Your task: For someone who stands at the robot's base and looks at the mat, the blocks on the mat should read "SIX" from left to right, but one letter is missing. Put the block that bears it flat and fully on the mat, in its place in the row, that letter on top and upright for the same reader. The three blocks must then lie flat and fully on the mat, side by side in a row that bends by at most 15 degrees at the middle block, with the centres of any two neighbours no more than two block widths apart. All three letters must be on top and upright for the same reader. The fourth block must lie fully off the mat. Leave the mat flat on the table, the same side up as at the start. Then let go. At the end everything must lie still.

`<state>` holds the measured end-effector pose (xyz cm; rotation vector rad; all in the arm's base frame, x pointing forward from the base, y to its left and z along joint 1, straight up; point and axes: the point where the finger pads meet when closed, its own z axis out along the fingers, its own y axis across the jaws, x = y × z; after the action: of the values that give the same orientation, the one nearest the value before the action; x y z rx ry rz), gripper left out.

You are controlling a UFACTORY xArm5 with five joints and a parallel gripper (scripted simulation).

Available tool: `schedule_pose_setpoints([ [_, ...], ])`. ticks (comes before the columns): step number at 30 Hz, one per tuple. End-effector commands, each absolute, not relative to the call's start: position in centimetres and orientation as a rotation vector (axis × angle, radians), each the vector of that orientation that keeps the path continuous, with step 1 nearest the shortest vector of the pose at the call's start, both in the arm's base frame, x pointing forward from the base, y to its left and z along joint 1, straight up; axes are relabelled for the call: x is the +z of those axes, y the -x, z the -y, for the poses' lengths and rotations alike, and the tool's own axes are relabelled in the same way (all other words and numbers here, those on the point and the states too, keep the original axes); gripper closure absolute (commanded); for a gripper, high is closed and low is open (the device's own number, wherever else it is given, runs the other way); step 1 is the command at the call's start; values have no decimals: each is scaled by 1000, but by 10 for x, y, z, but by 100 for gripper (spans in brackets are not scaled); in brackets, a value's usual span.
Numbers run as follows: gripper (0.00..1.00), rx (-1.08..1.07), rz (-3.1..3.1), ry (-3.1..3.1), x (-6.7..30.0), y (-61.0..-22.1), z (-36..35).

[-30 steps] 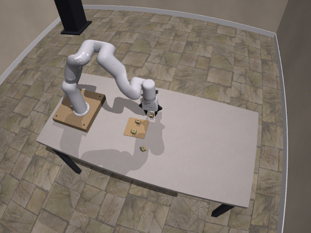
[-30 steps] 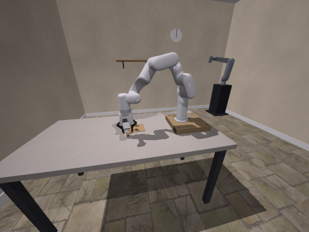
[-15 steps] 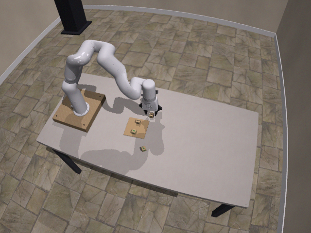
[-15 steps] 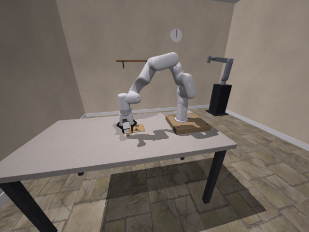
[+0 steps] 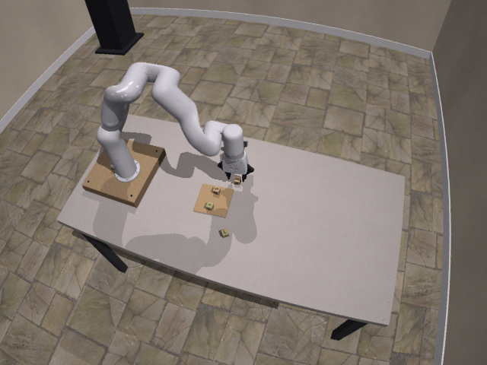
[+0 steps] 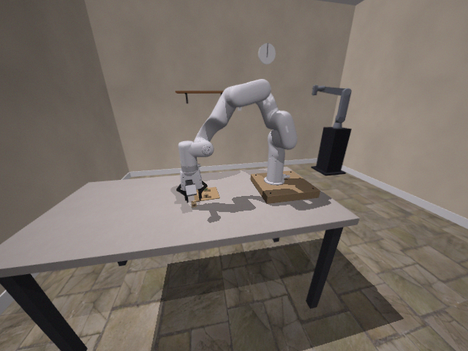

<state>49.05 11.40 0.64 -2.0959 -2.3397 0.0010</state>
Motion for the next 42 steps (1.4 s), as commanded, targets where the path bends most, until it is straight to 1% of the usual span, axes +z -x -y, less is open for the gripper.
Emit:
schedule_pose_setpoints([
  [1,37,-4,2341,2097,8,-492,-114],
  [42,37,-4,2341,2097,4,-492,-114],
])
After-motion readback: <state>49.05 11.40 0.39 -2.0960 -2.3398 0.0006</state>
